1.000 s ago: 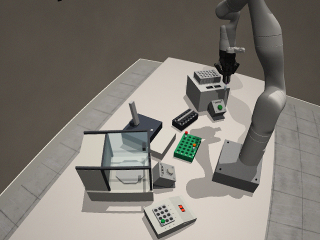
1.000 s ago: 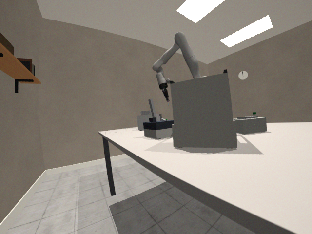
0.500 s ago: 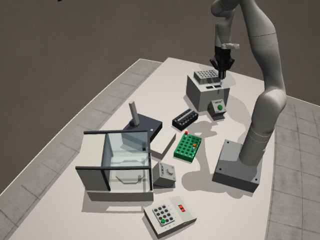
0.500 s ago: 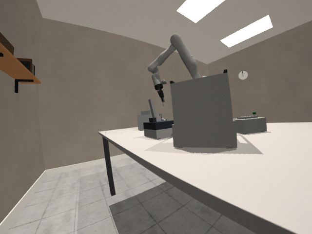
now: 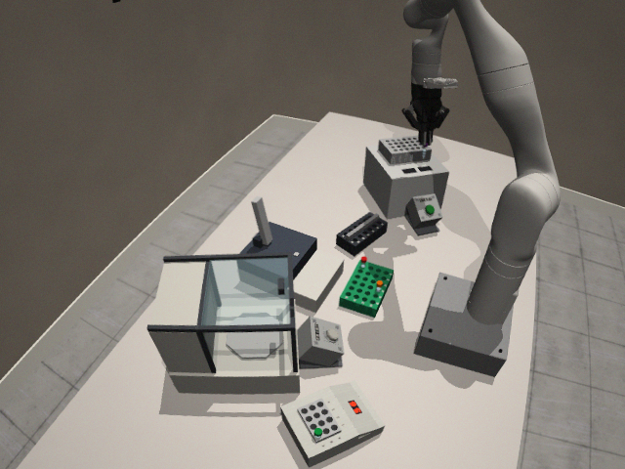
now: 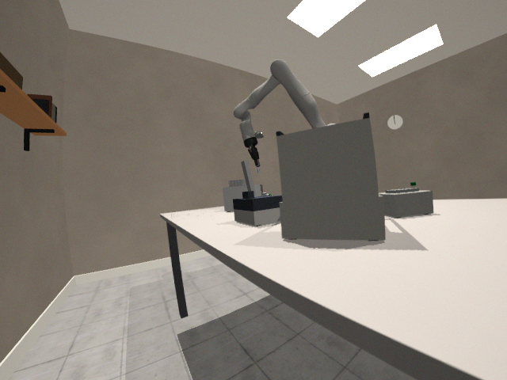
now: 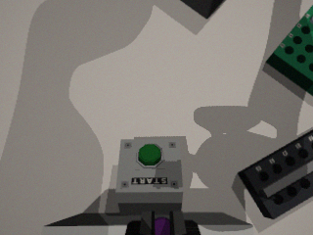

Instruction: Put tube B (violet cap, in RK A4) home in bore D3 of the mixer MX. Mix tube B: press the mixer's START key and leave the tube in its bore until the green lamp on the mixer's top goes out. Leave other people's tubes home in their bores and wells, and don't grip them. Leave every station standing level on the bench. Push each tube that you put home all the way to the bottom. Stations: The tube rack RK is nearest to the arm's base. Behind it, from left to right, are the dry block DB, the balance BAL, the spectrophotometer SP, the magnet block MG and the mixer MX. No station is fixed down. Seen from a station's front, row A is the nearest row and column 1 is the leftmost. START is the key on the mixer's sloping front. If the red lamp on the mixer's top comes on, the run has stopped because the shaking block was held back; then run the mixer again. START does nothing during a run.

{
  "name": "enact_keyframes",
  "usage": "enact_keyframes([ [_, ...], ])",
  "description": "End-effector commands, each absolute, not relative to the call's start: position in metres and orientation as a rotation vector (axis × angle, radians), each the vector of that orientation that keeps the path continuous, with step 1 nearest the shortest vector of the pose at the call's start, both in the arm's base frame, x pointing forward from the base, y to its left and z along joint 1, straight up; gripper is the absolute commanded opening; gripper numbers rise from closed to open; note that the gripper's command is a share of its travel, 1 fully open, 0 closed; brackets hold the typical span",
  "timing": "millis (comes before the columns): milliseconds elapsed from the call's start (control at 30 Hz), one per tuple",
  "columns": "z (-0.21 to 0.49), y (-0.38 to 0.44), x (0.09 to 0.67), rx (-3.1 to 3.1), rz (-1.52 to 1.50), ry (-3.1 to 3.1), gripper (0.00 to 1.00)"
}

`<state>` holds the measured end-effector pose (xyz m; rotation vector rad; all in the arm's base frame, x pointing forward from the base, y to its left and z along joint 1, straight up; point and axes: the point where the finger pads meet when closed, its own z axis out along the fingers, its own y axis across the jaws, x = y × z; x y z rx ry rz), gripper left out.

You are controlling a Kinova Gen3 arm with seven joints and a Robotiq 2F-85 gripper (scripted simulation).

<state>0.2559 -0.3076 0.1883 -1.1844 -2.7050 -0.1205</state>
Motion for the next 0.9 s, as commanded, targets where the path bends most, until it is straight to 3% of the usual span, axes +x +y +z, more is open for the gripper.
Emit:
enact_keyframes([
  [0,0.189,-0.317,0.264,-1.185,-0.121,-2.706,0.1],
  [867,0.19,-0.372,0.313,-1.185,-0.12,-2.706,0.1],
])
